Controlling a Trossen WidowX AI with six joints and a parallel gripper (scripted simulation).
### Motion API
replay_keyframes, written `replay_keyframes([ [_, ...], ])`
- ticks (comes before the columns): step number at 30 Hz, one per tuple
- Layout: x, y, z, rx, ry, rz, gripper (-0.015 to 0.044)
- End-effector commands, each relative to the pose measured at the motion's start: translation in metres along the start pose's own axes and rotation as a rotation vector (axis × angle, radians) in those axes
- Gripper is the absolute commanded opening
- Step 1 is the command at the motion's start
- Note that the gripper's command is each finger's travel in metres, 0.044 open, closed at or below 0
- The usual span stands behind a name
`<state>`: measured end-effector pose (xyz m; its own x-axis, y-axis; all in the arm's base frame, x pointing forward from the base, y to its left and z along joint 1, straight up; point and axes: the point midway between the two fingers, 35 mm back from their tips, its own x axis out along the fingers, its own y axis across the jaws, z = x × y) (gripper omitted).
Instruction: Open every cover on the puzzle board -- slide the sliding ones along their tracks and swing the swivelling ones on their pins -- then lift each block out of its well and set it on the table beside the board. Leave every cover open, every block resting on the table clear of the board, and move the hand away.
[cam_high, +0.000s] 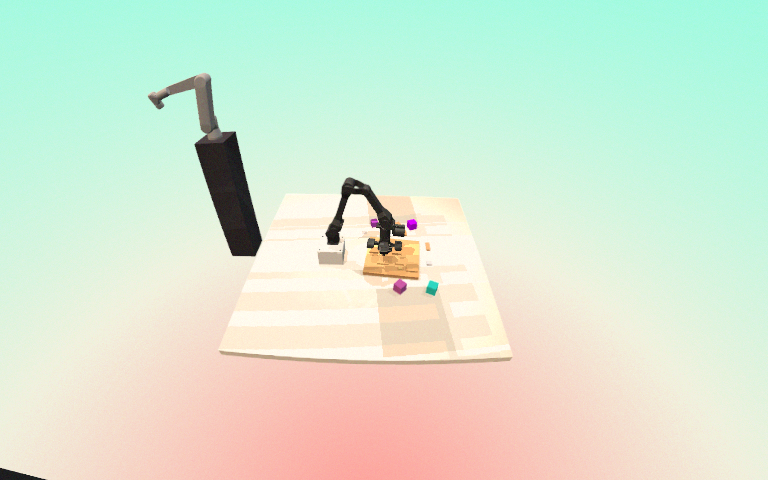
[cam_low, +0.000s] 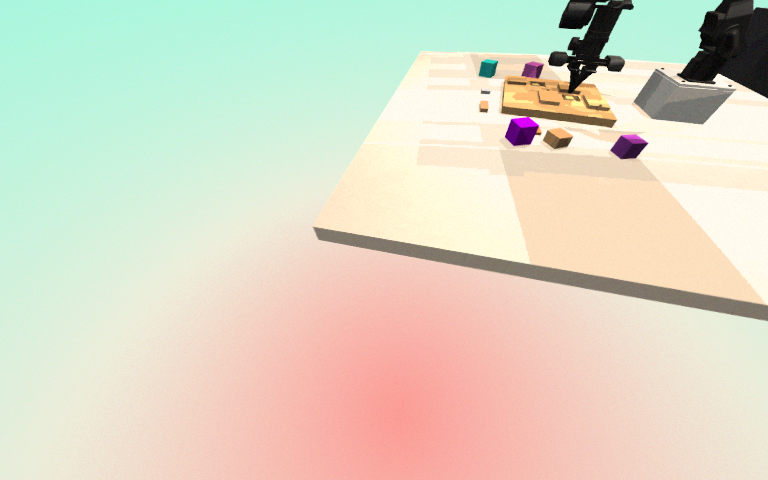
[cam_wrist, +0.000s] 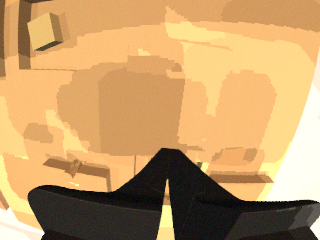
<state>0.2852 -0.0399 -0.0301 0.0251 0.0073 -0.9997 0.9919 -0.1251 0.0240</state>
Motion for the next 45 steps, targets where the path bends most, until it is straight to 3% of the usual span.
replay_keyframes([
  [1, -0.004, 0.000, 0.003, -0.003, -0.007, 0.000, 0.0000],
  [34, -0.047, 0.000, 0.008, -0.003, -0.007, 0.000, 0.0000],
  [45, -0.054, -0.048, -0.018, 0.000, -0.004, -0.006, 0.0000],
])
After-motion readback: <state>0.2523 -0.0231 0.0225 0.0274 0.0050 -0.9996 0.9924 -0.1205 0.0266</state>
